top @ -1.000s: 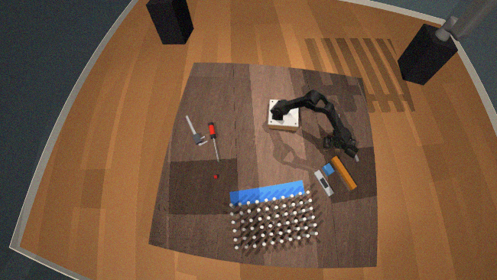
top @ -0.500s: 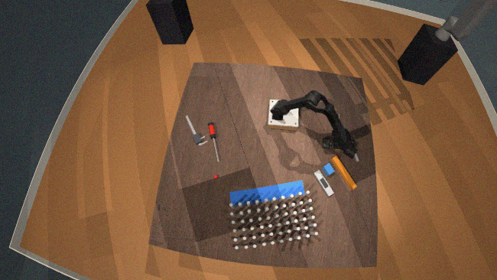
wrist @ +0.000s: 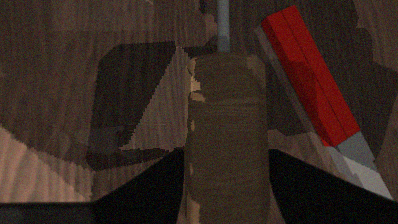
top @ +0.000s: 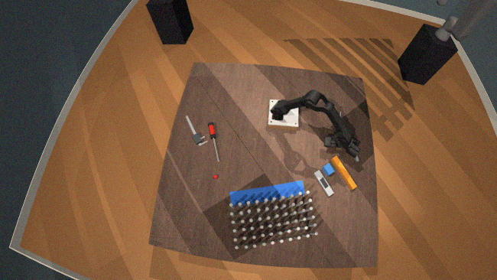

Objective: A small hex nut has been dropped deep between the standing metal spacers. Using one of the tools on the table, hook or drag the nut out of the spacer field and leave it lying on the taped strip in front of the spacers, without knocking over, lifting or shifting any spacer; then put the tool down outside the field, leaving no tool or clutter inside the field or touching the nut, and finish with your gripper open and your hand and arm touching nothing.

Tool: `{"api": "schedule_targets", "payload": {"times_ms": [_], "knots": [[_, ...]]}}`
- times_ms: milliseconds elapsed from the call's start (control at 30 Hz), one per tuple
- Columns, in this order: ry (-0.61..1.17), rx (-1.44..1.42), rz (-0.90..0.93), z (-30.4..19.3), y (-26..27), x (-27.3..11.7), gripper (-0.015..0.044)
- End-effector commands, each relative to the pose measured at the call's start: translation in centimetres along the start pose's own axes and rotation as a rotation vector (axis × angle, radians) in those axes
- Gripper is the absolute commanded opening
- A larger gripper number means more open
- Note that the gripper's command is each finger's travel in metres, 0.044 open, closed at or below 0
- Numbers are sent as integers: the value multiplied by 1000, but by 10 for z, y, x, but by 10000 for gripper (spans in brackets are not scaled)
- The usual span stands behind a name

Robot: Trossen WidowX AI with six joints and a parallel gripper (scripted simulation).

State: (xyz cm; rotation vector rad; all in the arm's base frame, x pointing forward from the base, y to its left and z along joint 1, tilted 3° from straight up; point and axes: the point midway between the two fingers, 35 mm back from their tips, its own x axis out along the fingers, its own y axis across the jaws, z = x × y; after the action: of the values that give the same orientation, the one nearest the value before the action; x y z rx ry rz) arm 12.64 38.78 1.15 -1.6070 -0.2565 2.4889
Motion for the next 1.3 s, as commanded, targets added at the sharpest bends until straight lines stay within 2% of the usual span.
{"api": "schedule_targets", "payload": {"times_ms": [0,567,767,1267], "knots": [[11,-10,-24,9,-16,-27,0],[11,-12,-25,54,-34,-120,0],[11,-16,-25,59,-34,-127,0],[164,377,-125,3,13,-177,0]]}}
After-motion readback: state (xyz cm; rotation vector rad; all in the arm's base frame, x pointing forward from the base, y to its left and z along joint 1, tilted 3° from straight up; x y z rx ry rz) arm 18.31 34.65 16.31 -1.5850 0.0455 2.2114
